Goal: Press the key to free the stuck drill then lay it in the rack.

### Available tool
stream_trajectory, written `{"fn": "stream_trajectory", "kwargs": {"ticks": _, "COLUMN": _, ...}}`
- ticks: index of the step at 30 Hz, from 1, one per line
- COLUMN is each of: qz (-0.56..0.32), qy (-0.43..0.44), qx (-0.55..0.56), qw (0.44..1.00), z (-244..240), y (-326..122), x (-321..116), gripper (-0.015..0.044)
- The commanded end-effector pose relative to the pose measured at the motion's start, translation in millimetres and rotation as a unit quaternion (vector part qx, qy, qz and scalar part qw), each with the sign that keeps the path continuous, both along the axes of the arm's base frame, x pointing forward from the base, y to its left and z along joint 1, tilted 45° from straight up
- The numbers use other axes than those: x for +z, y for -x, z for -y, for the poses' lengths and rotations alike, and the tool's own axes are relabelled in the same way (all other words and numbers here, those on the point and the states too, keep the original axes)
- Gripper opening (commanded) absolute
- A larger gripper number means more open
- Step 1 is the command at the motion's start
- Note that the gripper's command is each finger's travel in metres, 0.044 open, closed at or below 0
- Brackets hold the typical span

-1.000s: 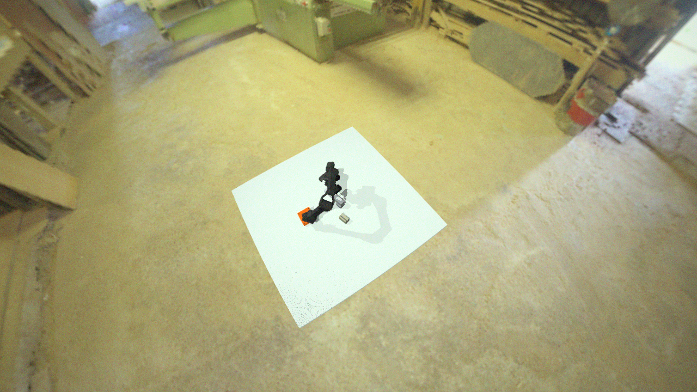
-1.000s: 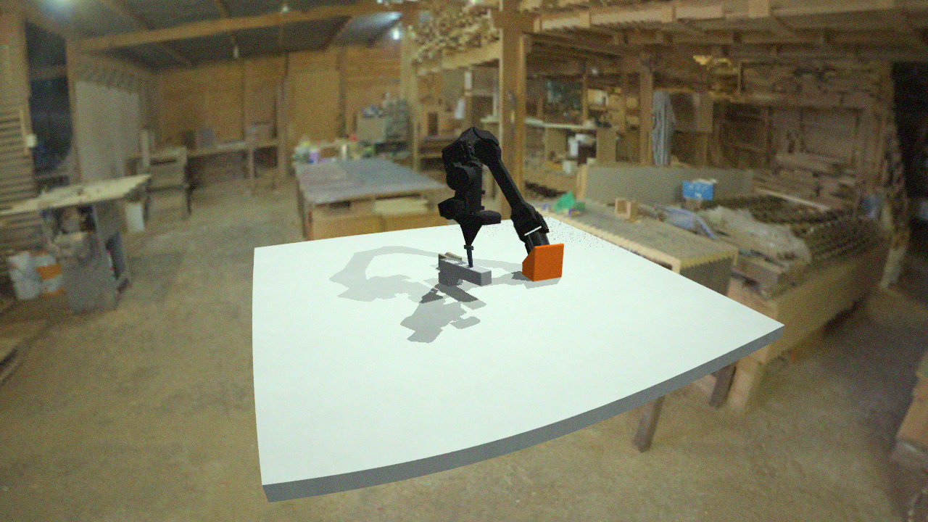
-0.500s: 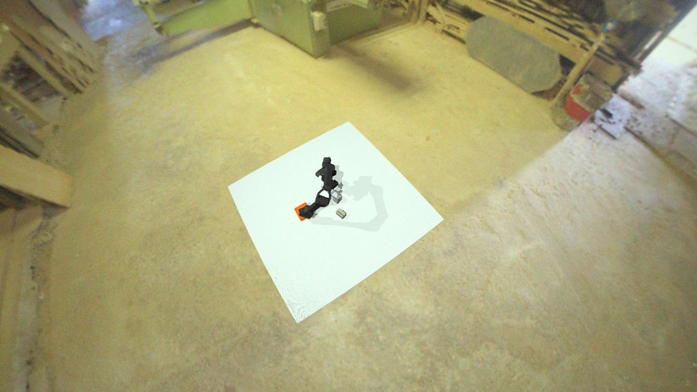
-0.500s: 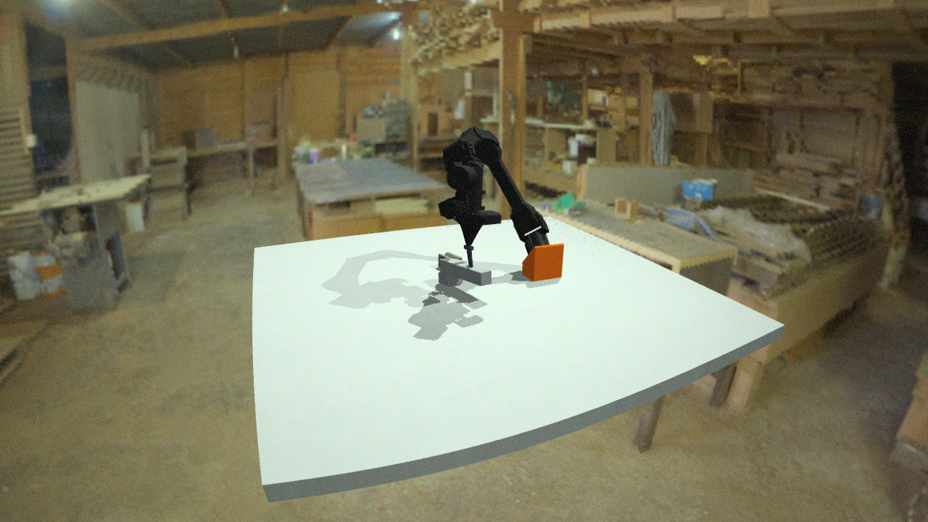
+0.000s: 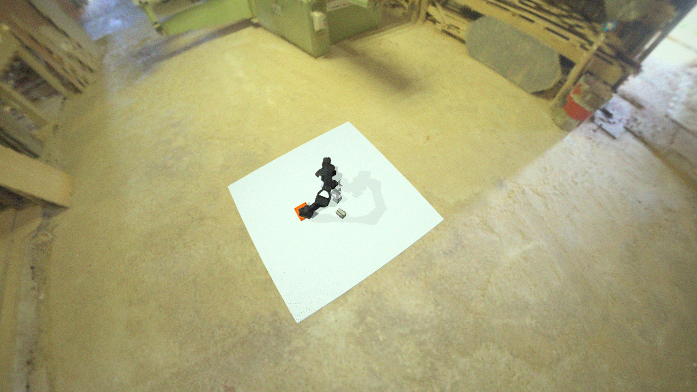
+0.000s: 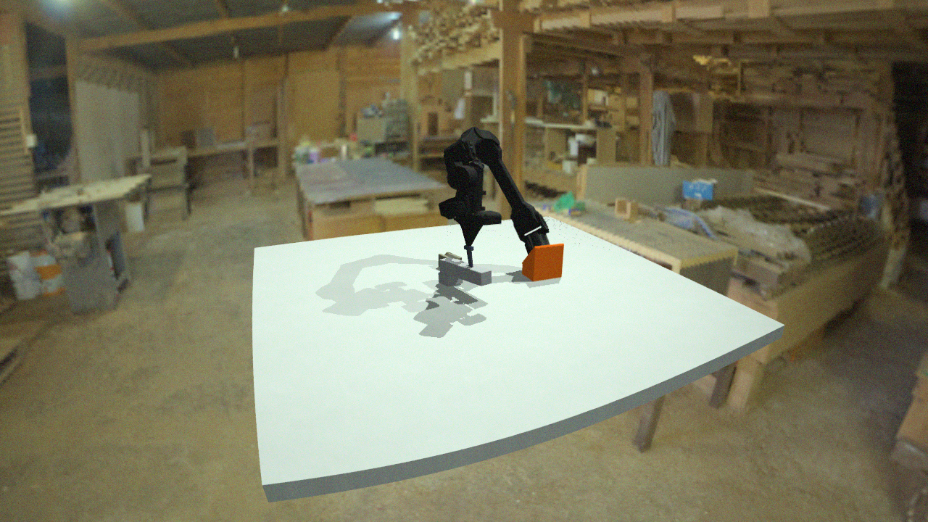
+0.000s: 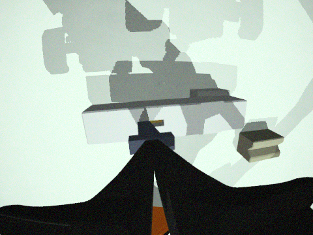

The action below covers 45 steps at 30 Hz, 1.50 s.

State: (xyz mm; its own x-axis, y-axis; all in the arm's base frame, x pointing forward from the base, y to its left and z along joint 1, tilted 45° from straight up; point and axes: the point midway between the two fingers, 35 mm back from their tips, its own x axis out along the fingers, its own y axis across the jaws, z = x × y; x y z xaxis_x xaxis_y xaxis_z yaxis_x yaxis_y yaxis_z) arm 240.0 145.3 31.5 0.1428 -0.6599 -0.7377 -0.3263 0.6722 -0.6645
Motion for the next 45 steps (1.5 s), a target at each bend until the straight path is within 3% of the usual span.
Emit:
{"fn": "stream_trajectory", "kwargs": {"ticks": 1, "qz": -0.019, "qy": 0.018, "qx": -0.012, "qw": 1.0, "z": 15.3, "y": 4.1, "x": -12.9, "gripper": 0.0}}
{"fn": "stream_trajectory", "kwargs": {"ticks": 27, "qz": -0.019, "qy": 0.018, "qx": -0.012, "qw": 1.0, "z": 24.7, "y": 2.7, "x": -22.3, "gripper": 0.0}}
{"fn": "stream_trajectory", "kwargs": {"ticks": 38, "qz": -0.02, "qy": 0.017, "qx": -0.012, "qw": 1.0, "z": -33.7, "y": 5.4, "x": 32.7, "gripper": 0.0289}}
{"fn": "stream_trajectory", "kwargs": {"ticks": 43, "qz": -0.025, "qy": 0.015, "qx": 0.004, "qw": 1.0, "z": -28.5, "y": 2.2, "x": 30.0, "gripper": 0.042}}
{"fn": "stream_trajectory", "kwargs": {"ticks": 45, "qz": -0.049, "qy": 0.015, "qx": 0.032, "qw": 0.998, "z": -22.7, "y": -2.8, "x": 31.2, "gripper": 0.044}}
